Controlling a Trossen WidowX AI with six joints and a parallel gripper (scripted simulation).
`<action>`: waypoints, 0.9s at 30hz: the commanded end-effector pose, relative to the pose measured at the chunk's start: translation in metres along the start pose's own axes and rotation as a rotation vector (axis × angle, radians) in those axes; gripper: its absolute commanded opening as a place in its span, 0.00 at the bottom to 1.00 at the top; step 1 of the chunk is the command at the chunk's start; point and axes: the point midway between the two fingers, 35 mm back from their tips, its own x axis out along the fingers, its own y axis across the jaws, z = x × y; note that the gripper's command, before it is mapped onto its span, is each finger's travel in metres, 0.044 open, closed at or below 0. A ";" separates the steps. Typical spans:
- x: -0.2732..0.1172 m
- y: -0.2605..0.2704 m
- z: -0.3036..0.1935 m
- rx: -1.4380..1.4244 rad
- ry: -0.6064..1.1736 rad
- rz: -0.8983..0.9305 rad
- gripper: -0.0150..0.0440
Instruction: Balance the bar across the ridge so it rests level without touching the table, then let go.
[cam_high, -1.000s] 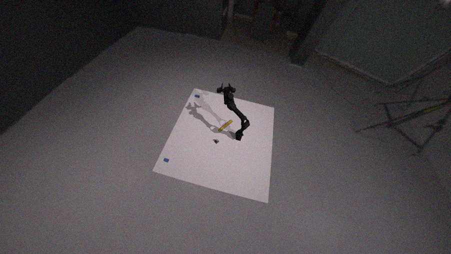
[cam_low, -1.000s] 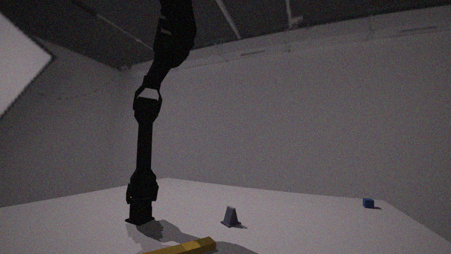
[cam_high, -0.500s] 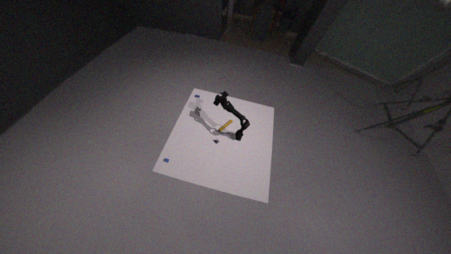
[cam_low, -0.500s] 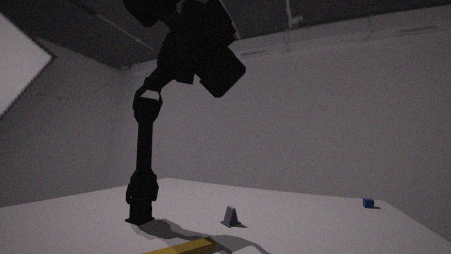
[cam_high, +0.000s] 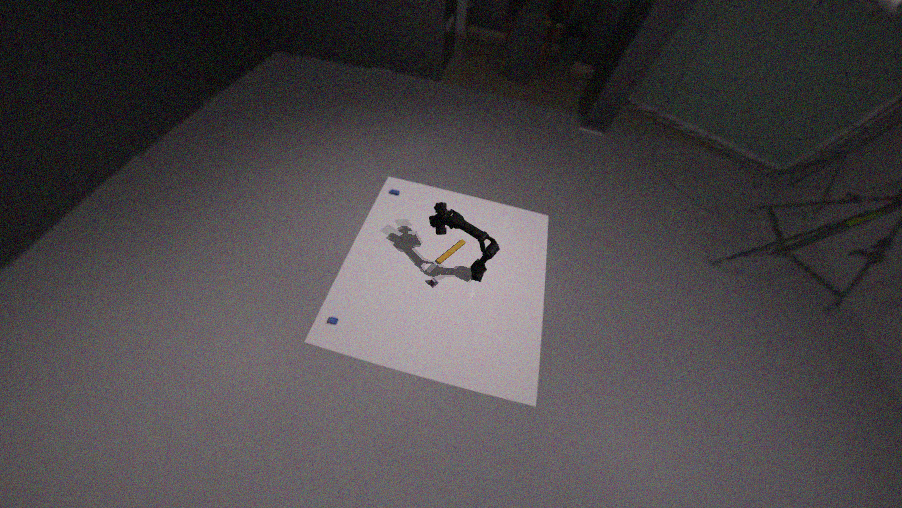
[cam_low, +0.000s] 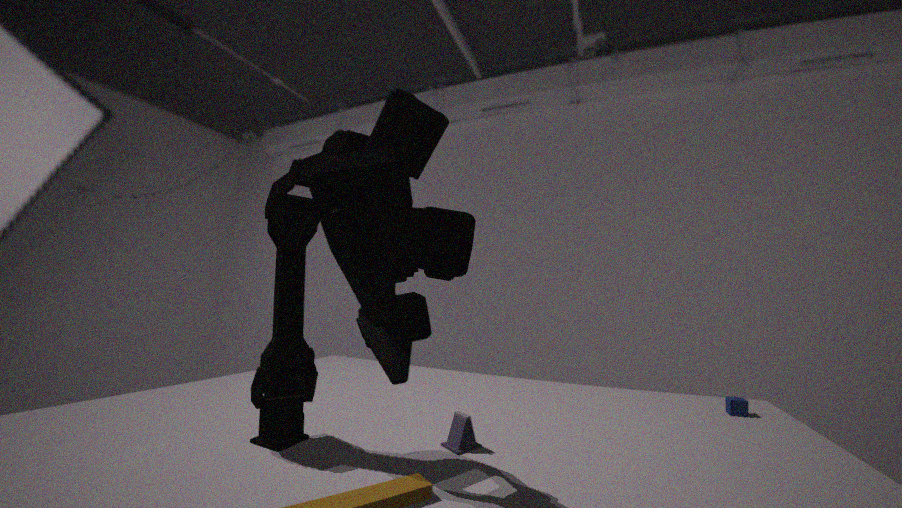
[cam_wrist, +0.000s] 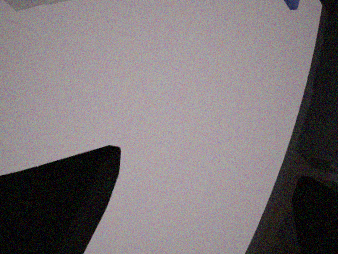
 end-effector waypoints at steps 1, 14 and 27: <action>0.007 0.048 -0.014 -0.153 0.033 0.185 0.79; -0.021 0.172 -0.063 -0.540 0.031 0.753 0.79; -0.015 0.184 -0.068 -0.556 0.027 0.783 0.79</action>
